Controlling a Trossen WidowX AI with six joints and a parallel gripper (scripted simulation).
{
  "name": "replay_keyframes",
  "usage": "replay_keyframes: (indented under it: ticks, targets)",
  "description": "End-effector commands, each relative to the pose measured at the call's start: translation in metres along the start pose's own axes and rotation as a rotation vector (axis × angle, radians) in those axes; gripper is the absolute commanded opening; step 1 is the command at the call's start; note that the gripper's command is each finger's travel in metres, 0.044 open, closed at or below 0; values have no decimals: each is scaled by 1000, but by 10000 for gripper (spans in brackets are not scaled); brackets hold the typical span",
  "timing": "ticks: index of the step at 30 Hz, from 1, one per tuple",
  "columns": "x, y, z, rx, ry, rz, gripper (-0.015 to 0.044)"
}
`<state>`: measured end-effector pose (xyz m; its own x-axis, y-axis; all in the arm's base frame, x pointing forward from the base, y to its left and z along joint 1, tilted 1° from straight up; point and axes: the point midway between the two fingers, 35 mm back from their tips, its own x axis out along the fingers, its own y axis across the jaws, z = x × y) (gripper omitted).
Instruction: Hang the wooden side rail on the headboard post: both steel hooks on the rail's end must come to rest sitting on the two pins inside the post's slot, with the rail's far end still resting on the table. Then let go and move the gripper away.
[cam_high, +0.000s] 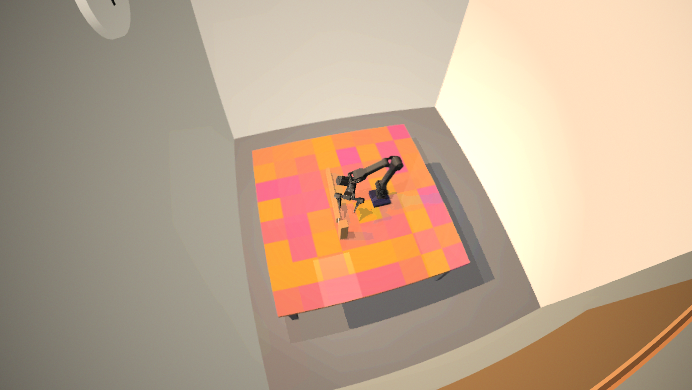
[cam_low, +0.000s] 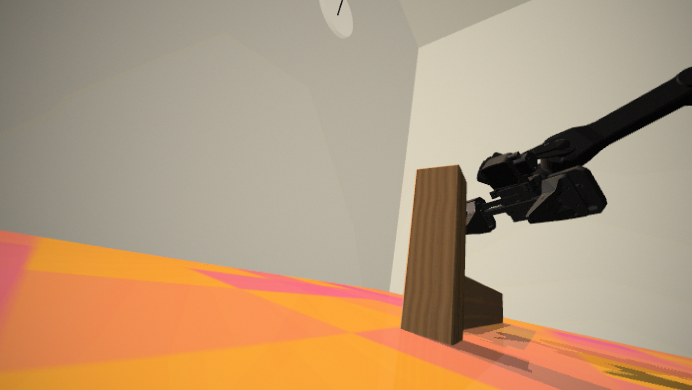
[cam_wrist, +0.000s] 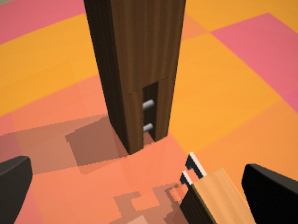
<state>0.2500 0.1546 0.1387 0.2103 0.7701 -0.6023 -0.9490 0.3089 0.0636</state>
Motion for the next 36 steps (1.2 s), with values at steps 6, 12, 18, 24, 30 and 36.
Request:
replay_keyframes:
  ticks: [6,12,18,24,30,36]
  targets:
    - [0,0,0,9,1,3,440]
    - [0,-13,1,349,98,-34,440]
    - [0,-26,1,724,199,-112,440]
    - [-3,-38,0,1087,282,-229,440]
    - [-6,-49,-1,1434,339,-386,440]
    - [-11,-59,-2,1759,359,-582,440]
